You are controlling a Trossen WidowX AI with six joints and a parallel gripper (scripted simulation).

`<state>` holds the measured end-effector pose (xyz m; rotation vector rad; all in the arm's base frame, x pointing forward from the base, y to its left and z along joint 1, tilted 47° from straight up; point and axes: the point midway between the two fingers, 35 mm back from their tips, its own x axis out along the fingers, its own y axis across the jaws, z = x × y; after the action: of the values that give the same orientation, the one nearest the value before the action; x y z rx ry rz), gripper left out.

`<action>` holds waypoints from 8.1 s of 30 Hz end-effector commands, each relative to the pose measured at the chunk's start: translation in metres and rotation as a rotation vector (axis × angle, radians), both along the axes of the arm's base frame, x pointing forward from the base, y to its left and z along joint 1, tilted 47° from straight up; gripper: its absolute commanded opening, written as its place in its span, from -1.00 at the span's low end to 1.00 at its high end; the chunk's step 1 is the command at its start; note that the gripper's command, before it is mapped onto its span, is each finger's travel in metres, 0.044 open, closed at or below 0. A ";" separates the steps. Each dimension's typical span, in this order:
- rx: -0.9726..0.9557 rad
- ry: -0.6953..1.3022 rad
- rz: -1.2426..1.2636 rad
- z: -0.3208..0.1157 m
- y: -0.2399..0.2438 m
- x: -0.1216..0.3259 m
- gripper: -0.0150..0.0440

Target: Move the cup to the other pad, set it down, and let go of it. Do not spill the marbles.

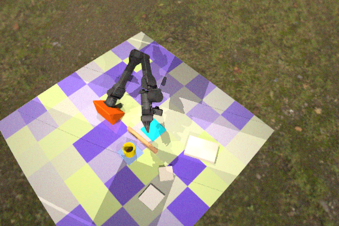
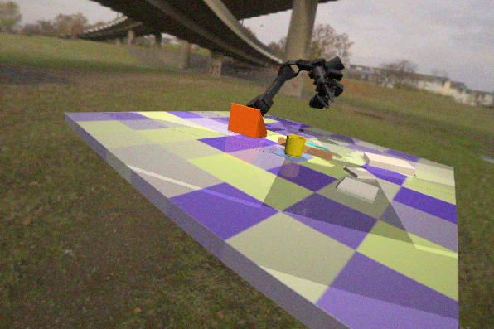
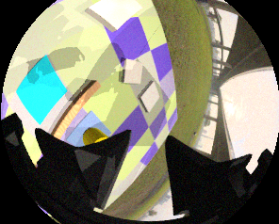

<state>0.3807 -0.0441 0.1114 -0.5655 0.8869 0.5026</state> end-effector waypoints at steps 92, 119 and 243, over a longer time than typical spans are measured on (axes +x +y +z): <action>0.487 0.493 0.624 -0.179 0.023 -0.076 -0.42; 0.499 0.498 0.613 -0.142 -0.014 -0.070 -0.49; 0.504 0.499 0.621 -0.012 0.138 -0.106 -0.49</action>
<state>0.2768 0.0905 0.1037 -0.2460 0.9928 1.4299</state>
